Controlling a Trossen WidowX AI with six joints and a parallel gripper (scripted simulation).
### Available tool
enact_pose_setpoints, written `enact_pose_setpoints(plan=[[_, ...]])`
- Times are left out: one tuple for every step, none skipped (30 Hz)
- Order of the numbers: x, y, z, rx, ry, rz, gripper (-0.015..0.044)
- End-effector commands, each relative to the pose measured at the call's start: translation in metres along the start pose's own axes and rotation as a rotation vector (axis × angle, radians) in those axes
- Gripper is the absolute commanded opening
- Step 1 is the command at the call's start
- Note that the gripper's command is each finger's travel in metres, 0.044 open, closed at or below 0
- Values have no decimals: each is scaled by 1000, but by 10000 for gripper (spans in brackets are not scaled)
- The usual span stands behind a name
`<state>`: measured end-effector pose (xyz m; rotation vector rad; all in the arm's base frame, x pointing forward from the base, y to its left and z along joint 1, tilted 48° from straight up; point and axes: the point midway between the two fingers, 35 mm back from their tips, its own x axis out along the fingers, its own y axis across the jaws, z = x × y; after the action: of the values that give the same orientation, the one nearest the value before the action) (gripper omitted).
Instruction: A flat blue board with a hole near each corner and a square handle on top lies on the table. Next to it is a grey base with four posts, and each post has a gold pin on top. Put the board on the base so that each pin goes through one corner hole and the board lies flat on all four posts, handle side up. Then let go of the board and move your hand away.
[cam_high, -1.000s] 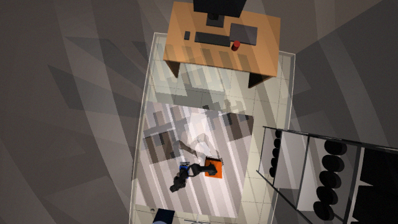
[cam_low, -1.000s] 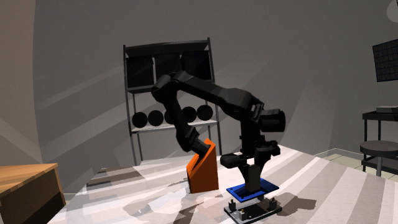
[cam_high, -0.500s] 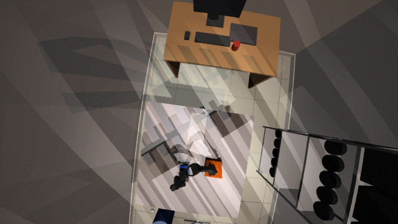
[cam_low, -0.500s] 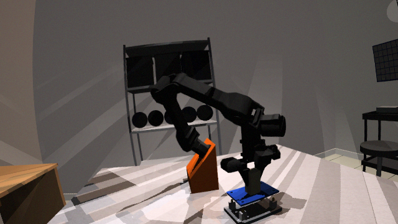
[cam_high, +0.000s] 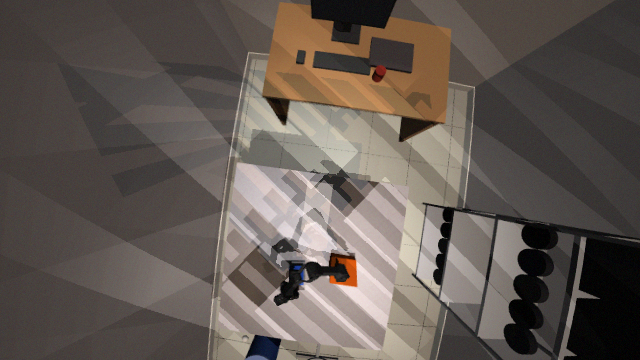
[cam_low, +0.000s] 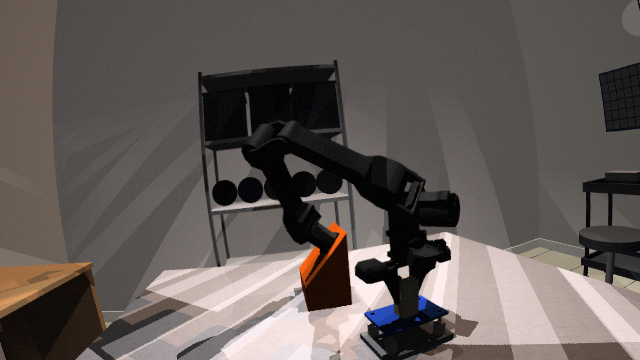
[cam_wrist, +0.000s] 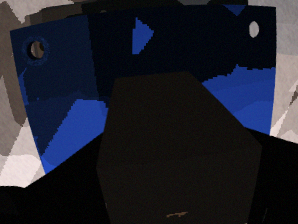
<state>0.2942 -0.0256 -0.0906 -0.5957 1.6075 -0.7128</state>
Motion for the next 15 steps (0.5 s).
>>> enact_pose_setpoints(plan=[[0, 0, 0, -1, -2, 0, 0], [-1, 0, 0, 0, -1, 0, 0], [-1, 0, 0, 0, -1, 0, 0], [-1, 0, 0, 0, -1, 0, 0], [-1, 0, 0, 0, -1, 0, 0], [-1, 0, 0, 0, -1, 0, 0], [-1, 0, 0, 0, -1, 0, 0], [-1, 0, 0, 0, -1, 0, 0], [0, 0, 0, 0, -1, 0, 0], [0, 0, 0, 0, -1, 0, 0], [1, 0, 0, 1, -1, 0, 0], [2, 0, 1, 1, -1, 0, 0], [2, 0, 1, 1, -1, 0, 0], [3, 0, 1, 0, -1, 0, 0], [3, 0, 1, -2, -1, 0, 0]])
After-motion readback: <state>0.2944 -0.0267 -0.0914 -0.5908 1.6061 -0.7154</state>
